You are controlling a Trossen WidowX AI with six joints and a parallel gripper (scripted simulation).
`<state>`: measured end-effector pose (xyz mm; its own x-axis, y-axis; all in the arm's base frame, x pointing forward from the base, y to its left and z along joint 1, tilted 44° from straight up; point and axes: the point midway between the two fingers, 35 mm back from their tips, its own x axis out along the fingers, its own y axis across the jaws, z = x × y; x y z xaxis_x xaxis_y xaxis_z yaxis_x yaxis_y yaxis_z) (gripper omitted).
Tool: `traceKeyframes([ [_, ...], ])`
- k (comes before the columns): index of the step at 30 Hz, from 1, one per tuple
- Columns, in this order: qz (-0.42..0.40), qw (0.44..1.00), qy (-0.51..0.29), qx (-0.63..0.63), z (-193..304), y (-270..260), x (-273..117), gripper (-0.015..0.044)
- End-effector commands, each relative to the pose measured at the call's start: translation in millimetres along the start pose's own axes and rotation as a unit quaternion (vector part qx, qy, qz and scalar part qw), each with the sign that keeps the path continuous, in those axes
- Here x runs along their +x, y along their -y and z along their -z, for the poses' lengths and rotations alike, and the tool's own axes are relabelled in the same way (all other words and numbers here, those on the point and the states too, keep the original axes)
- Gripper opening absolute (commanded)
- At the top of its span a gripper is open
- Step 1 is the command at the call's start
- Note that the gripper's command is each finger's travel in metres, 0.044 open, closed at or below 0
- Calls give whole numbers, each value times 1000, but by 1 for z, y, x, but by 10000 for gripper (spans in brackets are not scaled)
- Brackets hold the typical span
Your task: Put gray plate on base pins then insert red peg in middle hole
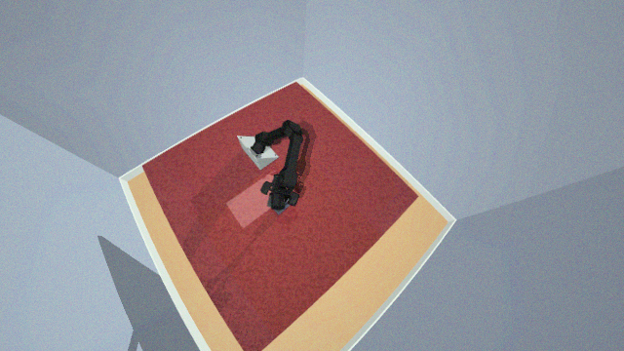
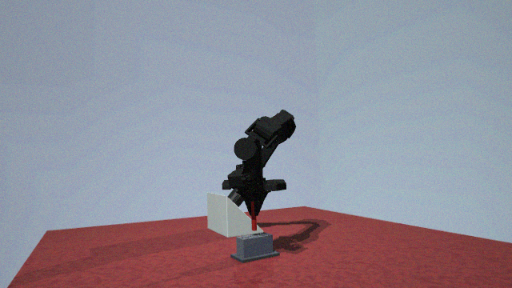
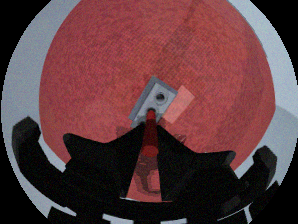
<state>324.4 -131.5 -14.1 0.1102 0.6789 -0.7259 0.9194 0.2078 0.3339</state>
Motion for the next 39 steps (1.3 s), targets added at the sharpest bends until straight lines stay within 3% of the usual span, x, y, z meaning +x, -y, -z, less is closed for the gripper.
traceKeyframes([
  [1, 2, 1000, 1, -2, 0, 1, 0, 0],
  [39, 2, 1000, 2, -5, 0, 0, 15, 0],
])
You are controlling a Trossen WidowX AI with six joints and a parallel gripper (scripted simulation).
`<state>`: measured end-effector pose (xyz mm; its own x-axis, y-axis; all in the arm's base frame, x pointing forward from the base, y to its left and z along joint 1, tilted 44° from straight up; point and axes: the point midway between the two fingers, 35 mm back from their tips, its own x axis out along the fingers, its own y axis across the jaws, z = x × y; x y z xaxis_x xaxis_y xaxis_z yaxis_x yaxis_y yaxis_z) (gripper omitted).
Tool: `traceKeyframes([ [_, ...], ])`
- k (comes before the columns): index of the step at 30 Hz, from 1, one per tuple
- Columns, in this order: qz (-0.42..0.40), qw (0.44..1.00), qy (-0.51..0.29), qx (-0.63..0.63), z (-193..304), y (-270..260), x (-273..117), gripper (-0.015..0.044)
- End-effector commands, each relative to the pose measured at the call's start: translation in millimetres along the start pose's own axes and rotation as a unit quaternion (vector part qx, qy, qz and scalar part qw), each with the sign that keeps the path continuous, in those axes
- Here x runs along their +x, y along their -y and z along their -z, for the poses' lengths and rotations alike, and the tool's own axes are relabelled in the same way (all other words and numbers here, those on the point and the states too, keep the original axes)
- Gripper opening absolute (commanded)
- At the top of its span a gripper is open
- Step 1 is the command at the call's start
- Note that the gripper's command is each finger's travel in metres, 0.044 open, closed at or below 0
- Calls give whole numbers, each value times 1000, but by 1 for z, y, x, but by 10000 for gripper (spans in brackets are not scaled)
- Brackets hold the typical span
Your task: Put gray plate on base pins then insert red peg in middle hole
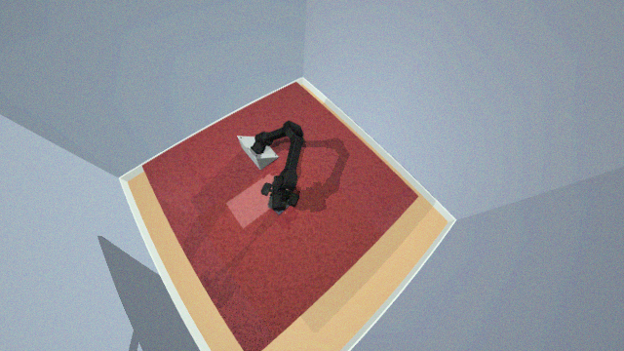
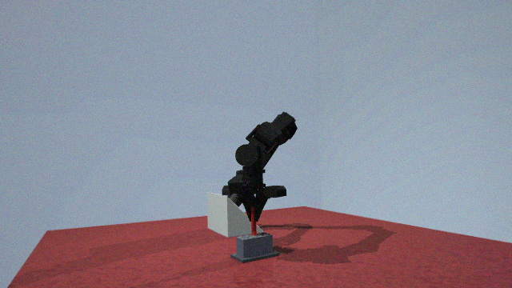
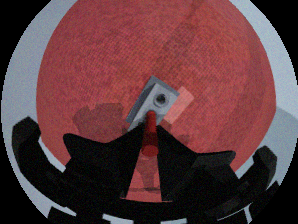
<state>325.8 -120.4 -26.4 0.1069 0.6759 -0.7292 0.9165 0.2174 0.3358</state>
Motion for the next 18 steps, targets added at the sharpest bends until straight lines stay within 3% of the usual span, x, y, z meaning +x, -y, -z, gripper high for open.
traceKeyframes([
  [1, 0, 1000, 1, -1, 0, 0, -1, 0],
  [18, -1, 1000, 1, -1, -1, -1, 1, 0],
])
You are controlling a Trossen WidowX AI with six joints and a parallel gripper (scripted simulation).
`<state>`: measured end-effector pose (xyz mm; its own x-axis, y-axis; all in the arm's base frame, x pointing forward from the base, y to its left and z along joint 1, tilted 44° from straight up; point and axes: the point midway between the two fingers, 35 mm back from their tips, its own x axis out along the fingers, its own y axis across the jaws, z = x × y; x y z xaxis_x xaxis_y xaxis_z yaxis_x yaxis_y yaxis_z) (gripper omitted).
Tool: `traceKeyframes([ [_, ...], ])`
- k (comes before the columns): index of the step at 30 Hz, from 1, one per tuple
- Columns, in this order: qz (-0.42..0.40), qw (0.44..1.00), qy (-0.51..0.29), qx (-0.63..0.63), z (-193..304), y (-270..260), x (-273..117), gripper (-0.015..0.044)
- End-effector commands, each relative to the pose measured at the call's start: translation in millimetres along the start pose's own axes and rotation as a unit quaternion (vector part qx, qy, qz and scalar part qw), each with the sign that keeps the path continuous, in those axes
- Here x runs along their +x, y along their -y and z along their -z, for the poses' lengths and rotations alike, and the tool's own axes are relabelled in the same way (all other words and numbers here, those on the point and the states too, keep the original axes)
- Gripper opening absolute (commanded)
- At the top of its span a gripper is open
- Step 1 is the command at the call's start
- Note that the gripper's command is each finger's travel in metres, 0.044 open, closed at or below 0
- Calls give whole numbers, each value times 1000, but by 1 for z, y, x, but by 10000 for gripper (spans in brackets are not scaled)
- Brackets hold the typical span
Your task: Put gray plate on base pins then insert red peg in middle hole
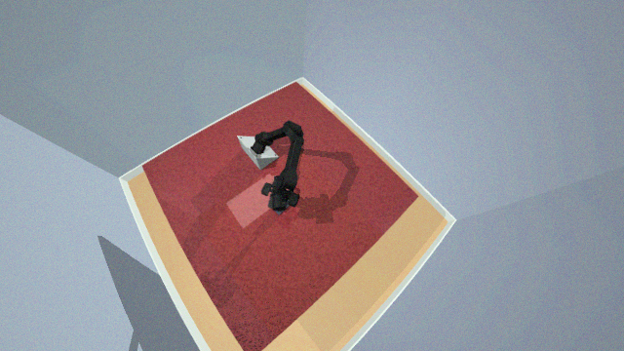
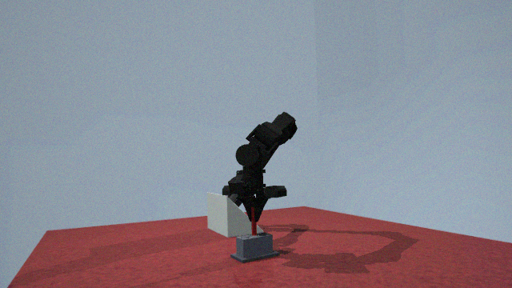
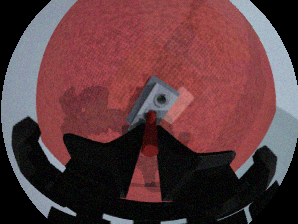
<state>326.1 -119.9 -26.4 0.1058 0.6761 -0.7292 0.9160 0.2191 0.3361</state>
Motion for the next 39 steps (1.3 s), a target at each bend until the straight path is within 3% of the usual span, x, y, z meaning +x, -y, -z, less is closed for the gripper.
traceKeyframes([
  [1, -1, 1000, 1, 0, -2, -1, 1, 0],
  [11, 1, 1000, -1, 0, 0, 0, 1, 0],
  [17, 1, 1000, -1, 0, 0, 0, 1, 150],
  [39, -1, 1000, -1, 3, 1, 2, -6, 150],
])
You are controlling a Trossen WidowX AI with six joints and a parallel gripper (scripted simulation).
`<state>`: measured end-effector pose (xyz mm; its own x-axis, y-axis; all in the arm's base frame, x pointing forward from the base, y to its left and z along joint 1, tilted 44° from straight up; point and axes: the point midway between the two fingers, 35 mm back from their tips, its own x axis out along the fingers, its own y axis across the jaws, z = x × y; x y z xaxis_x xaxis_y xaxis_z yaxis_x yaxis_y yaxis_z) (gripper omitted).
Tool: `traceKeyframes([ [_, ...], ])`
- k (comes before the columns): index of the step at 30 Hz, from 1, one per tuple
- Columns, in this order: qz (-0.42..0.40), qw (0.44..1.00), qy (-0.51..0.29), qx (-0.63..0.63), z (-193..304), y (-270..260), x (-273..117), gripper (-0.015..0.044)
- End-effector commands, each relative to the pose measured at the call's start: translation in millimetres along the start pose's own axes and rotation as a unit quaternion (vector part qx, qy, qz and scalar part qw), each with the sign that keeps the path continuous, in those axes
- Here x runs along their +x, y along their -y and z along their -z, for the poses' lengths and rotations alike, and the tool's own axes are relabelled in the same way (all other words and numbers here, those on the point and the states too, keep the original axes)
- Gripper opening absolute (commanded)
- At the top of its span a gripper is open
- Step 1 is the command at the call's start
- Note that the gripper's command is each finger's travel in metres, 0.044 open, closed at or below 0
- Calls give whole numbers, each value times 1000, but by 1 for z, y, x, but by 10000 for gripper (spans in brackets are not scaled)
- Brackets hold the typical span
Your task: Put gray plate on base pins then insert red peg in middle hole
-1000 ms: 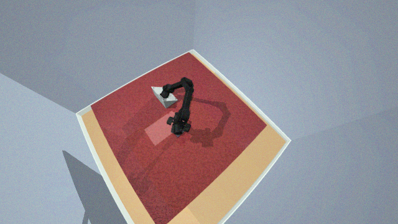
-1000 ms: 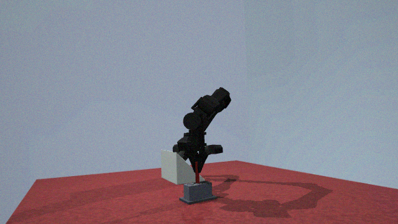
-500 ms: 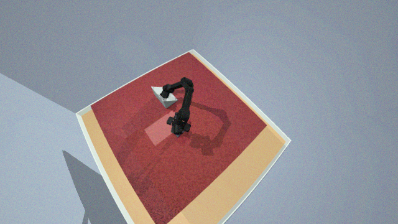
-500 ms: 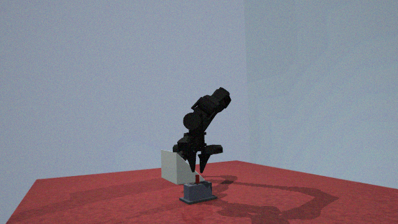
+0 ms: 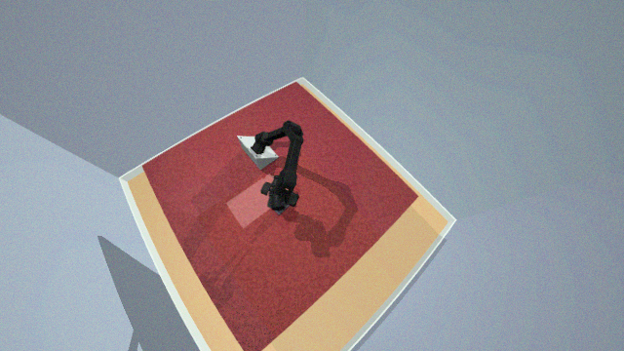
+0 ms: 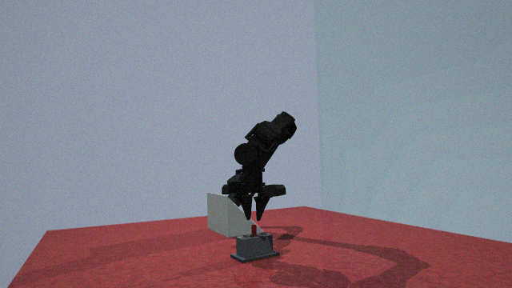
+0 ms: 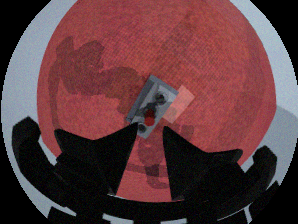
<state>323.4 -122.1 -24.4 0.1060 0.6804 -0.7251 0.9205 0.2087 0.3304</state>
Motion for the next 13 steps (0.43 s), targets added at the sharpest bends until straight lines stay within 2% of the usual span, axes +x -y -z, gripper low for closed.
traceKeyframes([
  [1, 0, 1000, 2, -3, 0, 0, -4, 150],
  [13, 0, 1000, 2, -3, 2, 2, -9, 150],
])
